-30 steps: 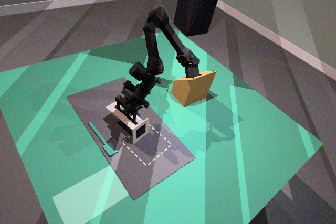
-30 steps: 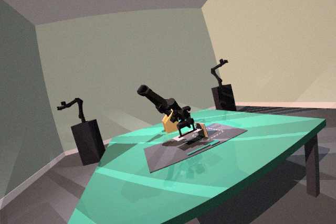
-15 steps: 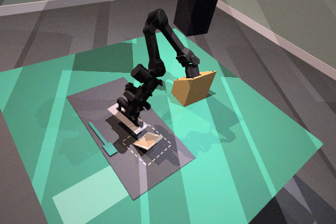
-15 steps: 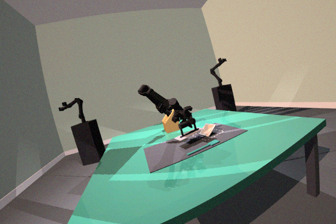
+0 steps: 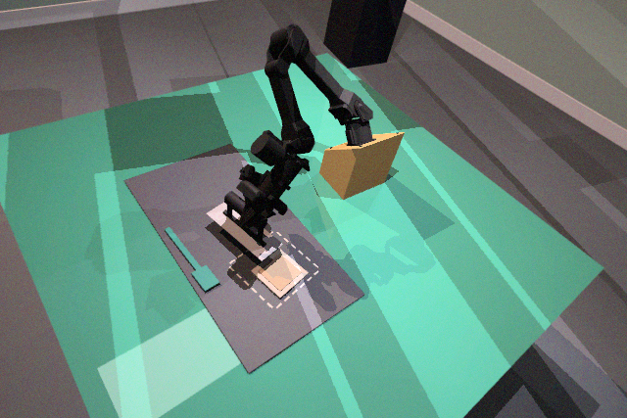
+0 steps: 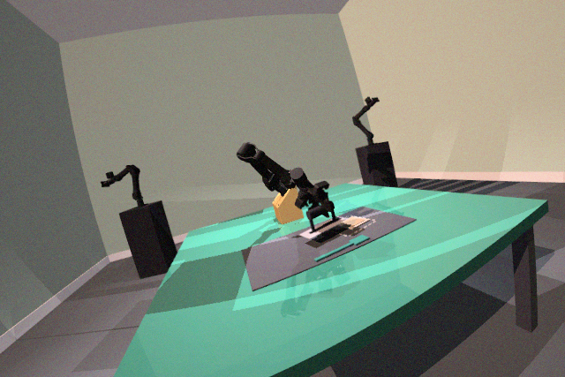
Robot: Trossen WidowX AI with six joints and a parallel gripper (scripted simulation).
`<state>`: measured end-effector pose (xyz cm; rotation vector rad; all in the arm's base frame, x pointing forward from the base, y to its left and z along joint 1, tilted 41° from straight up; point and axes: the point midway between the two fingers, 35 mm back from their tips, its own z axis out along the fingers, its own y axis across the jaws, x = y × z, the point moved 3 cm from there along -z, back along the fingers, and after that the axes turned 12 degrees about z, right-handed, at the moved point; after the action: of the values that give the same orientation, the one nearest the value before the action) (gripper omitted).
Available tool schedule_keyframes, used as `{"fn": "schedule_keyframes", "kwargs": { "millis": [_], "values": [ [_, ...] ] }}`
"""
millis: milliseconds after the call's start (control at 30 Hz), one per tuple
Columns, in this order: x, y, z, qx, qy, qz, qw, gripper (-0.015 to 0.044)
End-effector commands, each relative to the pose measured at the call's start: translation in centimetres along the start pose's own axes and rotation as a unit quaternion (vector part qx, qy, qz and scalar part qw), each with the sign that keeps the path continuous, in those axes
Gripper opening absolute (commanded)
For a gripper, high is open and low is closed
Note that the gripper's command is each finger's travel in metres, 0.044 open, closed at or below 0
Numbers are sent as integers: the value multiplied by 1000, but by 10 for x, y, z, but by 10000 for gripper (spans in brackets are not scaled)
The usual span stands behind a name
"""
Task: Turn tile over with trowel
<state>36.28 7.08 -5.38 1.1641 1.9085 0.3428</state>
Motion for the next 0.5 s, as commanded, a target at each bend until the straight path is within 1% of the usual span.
{"fn": "schedule_keyframes", "kwargs": {
  "millis": [0, 167, 467],
  "values": [
    [5, -3, 3, -5, 1, 1, 1000, 0],
    [5, -4, 5, -5, 1, 1, 1000, 0],
    [-19, 18, -3, -5, 1, 1, 1000, 0]
  ]
}}
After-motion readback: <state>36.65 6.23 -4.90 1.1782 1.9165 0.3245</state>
